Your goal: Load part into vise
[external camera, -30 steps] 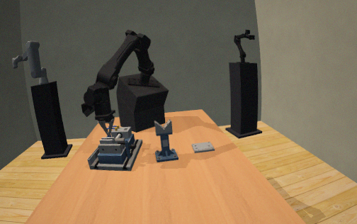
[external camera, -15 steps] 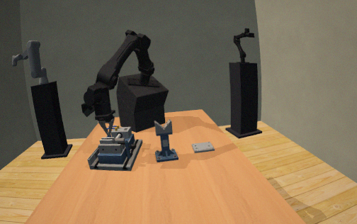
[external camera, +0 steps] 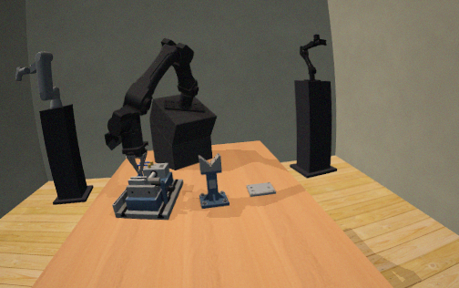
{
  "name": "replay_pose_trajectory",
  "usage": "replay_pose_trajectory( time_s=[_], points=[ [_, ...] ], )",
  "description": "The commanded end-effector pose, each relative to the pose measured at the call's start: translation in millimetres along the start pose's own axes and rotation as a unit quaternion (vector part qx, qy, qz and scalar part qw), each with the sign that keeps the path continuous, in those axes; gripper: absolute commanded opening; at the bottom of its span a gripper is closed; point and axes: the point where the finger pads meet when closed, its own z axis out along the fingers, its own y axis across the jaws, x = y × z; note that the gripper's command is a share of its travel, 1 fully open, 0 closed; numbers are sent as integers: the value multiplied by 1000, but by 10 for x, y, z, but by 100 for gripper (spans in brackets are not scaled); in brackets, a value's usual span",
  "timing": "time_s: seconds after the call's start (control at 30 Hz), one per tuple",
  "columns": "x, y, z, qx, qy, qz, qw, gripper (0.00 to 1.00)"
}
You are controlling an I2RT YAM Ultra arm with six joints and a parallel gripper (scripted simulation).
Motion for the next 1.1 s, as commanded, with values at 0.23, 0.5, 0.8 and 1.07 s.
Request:
replay_pose_trajectory(
  time_s=[0.23, 0.5, 0.8, 1.07],
  points=[
    [-85, 88, -118, -14, -12, -1, 1000, 0],
    [-89, 91, -116, -14, -12, -1, 1000, 0],
    [-89, 91, -116, -14, -12, -1, 1000, 0],
    [-89, 91, -116, -14, -12, -1, 1000, 0]
  ],
)
